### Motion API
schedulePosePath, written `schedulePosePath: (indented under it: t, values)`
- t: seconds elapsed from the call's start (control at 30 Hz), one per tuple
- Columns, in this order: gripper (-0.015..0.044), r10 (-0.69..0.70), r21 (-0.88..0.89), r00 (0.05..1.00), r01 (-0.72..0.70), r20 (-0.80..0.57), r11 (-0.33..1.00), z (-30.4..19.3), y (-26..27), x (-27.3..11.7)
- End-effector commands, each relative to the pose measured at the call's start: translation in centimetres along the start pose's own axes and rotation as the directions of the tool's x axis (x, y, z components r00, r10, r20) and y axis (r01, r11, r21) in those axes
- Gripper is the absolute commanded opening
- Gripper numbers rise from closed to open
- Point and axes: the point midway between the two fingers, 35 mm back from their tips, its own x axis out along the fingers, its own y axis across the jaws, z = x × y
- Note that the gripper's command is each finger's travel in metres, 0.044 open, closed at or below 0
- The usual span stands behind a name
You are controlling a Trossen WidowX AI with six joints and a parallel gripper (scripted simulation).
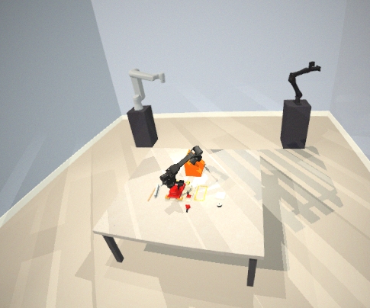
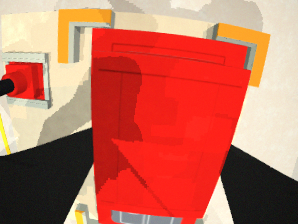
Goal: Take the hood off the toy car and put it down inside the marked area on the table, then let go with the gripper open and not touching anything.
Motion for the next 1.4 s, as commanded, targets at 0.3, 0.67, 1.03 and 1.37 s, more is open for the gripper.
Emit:
schedulePosePath:
  t: [0.3,0.67,1.03,1.37]
  values:
    - [0.0,-0.007,-0.004,1.0,0.007,0.001,1.0,0.1,-0.1,-2.7]
    - [0.0,-0.005,0.005,1.0,0.005,0.002,1.0,0.1,1.2,-4.7]
    - [0.0,-0.015,0.006,1.0,0.015,0.002,1.0,0.0,7.3,-5.2]
    - [0.0,-0.01,-0.014,1.0,0.01,0.005,1.0,-1.0,12.6,-5.3]
